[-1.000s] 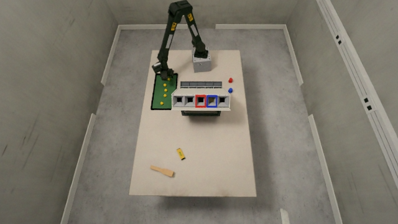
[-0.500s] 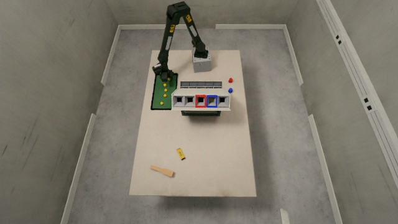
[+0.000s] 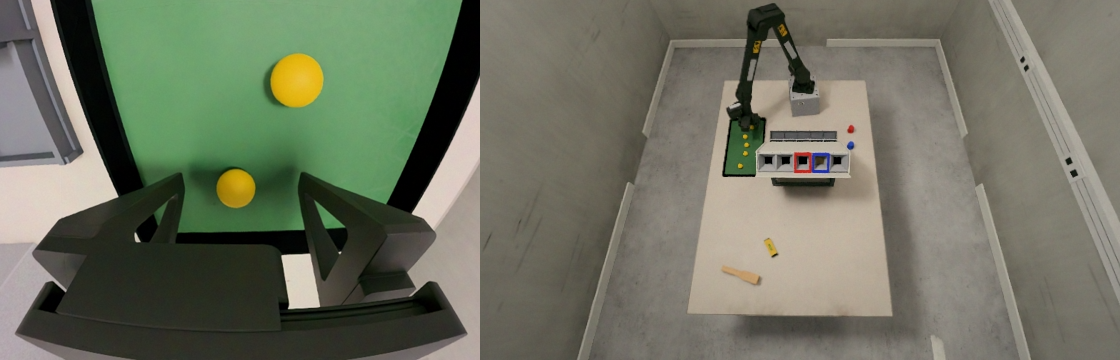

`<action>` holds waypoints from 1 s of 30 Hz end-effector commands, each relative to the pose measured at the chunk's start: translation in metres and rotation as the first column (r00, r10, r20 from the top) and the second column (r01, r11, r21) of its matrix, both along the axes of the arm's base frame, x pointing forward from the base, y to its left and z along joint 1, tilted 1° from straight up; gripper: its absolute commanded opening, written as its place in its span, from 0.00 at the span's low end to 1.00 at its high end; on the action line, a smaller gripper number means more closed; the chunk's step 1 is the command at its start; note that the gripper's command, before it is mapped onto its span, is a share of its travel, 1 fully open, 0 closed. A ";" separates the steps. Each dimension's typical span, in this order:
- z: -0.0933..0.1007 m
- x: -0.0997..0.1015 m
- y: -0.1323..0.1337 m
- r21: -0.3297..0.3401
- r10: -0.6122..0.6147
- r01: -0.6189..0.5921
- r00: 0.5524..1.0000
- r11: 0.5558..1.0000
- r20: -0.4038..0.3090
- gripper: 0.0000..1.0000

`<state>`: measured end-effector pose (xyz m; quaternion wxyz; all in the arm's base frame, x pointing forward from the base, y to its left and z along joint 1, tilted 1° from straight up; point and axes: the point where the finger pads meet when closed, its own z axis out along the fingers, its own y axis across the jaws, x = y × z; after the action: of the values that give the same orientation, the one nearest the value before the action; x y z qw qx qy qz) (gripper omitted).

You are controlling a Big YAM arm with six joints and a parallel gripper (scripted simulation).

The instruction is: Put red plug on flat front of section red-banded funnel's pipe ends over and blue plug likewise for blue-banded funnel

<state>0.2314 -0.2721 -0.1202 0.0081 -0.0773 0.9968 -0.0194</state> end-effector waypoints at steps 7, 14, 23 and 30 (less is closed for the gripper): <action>-0.012 -0.006 0.001 0.001 0.001 -0.001 1.000 1.000 0.001 0.80; -0.014 -0.008 0.002 -0.006 0.001 -0.001 1.000 1.000 0.007 0.80; -0.003 -0.001 -0.001 -0.025 0.001 0.000 1.000 1.000 0.022 0.00; -0.003 -0.001 -0.001 -0.025 0.001 0.000 1.000 1.000 0.022 0.00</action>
<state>0.2266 -0.2695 -0.1259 0.0142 -0.0775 0.9965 -0.0281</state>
